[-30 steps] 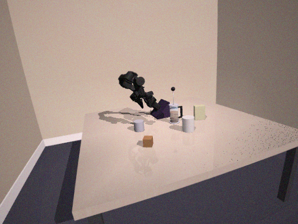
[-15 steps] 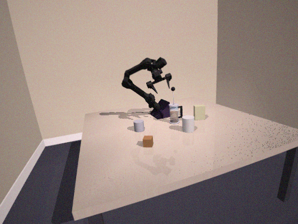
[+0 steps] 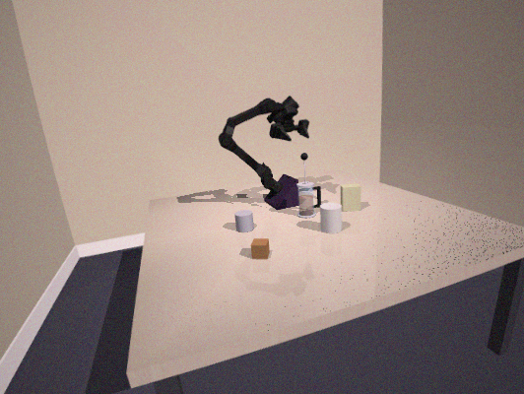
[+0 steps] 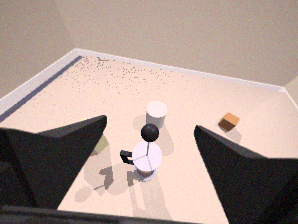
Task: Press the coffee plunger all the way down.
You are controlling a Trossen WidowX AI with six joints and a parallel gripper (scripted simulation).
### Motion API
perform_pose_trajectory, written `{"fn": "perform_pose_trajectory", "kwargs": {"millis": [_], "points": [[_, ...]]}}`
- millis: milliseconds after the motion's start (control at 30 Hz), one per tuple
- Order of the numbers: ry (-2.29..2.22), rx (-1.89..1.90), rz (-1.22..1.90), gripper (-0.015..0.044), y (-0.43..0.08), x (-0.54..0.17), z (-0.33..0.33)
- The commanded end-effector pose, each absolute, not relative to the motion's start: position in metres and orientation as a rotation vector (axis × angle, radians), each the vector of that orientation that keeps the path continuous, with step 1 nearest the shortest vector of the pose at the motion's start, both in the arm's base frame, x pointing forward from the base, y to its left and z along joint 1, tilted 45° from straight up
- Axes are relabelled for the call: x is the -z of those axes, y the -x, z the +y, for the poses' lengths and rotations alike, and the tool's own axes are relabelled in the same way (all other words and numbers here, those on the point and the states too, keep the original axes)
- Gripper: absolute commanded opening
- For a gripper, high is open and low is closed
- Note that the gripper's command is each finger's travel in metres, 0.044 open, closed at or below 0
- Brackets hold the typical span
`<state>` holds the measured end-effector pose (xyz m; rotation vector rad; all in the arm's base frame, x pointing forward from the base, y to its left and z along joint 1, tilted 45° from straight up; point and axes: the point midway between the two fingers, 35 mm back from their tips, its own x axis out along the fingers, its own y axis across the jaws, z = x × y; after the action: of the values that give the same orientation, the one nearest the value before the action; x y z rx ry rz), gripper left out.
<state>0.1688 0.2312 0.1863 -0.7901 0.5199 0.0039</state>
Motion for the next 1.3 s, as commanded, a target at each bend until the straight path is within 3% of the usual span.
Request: {"fn": "perform_pose_trajectory", "kwargs": {"millis": [0, 1167, 1267], "points": [[0.811, 0.004, 0.512, 0.0440, -0.170, -0.168, 0.214], [0.807, 0.016, 0.505, 0.0440, -0.206, -0.134, 0.188], [0.807, 0.016, 0.505, 0.0361, -0.206, -0.134, 0.188]]}}
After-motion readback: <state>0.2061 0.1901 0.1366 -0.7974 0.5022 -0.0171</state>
